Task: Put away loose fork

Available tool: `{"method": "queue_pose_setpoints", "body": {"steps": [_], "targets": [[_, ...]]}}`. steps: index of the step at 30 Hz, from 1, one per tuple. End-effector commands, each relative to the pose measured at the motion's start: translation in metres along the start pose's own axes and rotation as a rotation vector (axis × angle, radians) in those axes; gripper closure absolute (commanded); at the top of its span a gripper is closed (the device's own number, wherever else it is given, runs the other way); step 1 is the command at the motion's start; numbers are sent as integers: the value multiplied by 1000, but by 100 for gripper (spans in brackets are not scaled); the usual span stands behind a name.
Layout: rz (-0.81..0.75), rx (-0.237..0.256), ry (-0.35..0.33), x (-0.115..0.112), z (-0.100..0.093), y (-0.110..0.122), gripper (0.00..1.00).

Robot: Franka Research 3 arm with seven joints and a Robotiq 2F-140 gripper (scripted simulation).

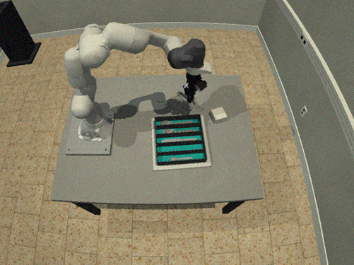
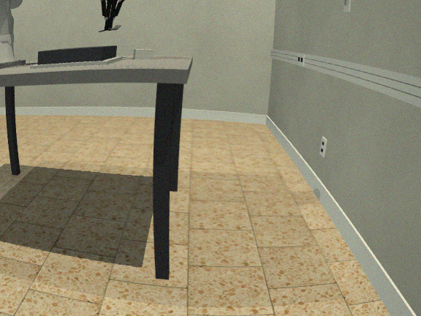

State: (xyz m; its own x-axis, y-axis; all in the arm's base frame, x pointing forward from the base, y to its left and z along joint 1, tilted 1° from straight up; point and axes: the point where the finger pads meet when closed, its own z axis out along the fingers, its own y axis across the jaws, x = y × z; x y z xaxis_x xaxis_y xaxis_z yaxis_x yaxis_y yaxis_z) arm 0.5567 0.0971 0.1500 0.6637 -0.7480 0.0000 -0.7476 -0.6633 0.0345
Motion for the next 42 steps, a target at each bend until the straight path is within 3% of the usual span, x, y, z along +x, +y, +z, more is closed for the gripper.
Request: {"method": "queue_pose_setpoints", "body": {"steps": [1,2,4,5,10,25,30,42], "targets": [[-105,25,-3,28,-2,32,87],[-104,26,-3,35,-1,43,87],[-104,26,-3,35,-1,43,87],[-102,28,-5,53,0,74,87],[-98,35,-8,75,3,123,87],[-81,35,-9,75,3,124,87],[138,34,-12,75,3,124,87],[326,33,-16,75,3,124,87]]}}
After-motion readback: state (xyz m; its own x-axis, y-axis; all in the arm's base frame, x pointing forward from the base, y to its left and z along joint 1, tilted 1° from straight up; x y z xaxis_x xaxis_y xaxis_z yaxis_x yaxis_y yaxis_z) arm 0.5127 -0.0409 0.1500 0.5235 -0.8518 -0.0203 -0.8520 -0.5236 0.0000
